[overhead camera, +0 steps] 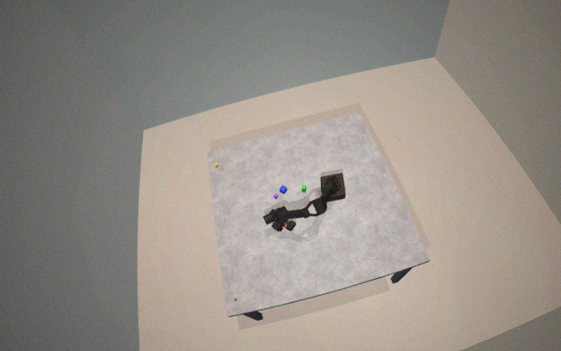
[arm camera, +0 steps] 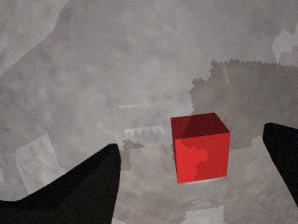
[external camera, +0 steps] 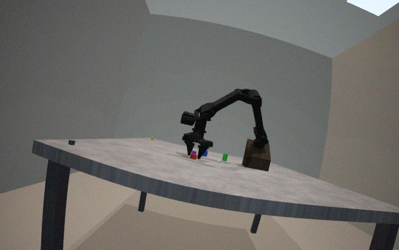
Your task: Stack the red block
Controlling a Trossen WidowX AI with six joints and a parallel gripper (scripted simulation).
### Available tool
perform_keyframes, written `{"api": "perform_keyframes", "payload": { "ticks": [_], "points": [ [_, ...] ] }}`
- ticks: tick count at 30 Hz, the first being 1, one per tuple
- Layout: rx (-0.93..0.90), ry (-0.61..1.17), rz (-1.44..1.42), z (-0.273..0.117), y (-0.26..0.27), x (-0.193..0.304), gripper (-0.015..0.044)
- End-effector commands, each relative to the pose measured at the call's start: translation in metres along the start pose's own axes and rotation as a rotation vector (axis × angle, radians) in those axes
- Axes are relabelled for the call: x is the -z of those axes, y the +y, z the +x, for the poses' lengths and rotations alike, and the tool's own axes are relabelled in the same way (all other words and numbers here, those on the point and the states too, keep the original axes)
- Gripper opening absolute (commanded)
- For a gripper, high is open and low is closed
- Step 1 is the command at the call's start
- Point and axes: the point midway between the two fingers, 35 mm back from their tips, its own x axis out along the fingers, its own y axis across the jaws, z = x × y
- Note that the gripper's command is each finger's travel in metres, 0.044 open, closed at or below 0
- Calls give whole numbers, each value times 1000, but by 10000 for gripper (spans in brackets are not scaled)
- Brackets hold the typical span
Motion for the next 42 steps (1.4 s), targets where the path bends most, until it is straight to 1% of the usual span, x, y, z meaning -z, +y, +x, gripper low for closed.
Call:
{"api": "perform_keyframes", "payload": {
  "ticks": [1, 9, 17, 19, 24, 37, 40, 42],
  "points": [
    [4, 4, 5, 0, 0, 1, 309],
    [4, 4, 5, 0, 0, 1, 99],
    [4, 4, 5, 0, 0, 1, 45],
    [4, 4, 5, -3, -1, 0, 0],
    [5, 5, 5, -26, -1, 0, 0],
    [7, 8, 5, -106, 0, 0, 0],
    [8, 8, 5, -115, 0, 0, 0],
    [17, 6, 12, -112, -3, 0, 0]
  ]
}}
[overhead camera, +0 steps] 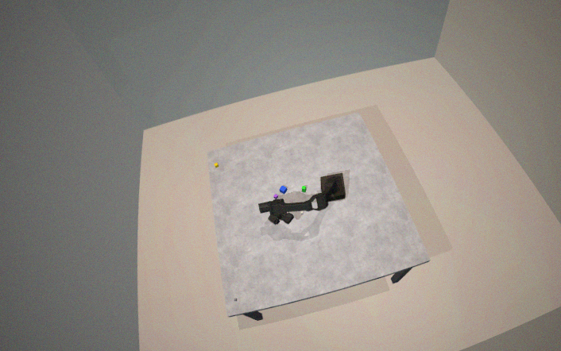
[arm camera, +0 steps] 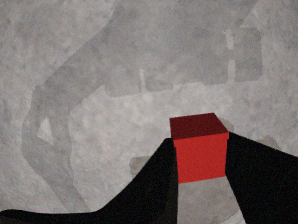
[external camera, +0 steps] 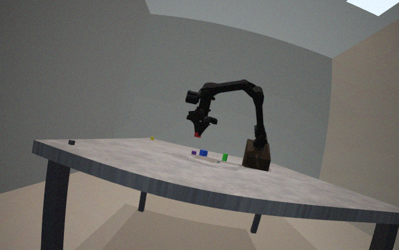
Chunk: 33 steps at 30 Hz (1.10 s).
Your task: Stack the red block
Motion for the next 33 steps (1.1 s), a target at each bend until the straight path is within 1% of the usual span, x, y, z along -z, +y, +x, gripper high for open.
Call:
{"api": "perform_keyframes", "payload": {
  "ticks": [1, 5, 8, 21, 33],
  "points": [
    [-8, 4, -2, 0, 1, 0, 0],
    [-11, 5, -5, -2, -1, 2, 0],
    [0, 10, -1, -4, -10, 14, 0],
    [42, 44, 15, -14, -58, 110, 0],
    [36, 55, 16, -16, -67, 201, 0]
  ]
}}
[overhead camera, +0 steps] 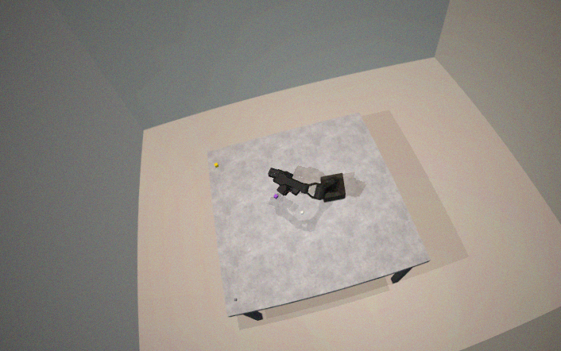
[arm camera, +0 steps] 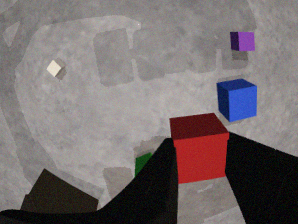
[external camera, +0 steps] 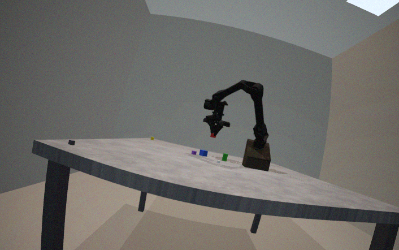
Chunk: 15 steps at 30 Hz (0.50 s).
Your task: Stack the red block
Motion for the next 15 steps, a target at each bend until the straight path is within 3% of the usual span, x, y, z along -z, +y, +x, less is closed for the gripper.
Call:
{"api": "perform_keyframes", "payload": {
  "ticks": [1, 15],
  "points": [
    [-12, 9, 0, 4, 2, 26, 0],
    [-52, -19, -12, 17, 28, 109, 0]
  ]
}}
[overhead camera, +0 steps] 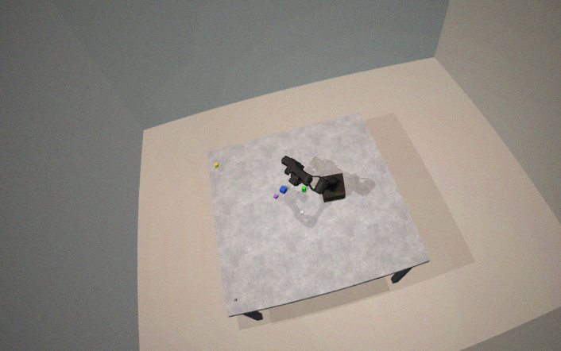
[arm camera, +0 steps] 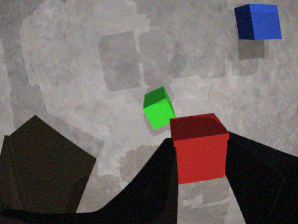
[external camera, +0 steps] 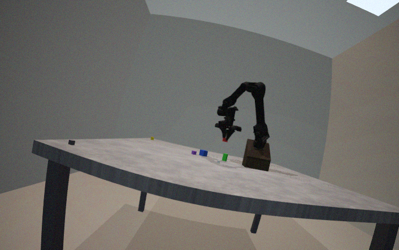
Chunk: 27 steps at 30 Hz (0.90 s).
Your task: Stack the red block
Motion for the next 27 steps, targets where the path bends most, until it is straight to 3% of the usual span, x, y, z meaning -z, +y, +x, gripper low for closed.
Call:
{"api": "perform_keyframes", "payload": {
  "ticks": [1, 27],
  "points": [
    [-17, -10, -12, 5, 10, 17, 0],
    [-21, -17, -15, 76, 17, 14, 0]
  ]
}}
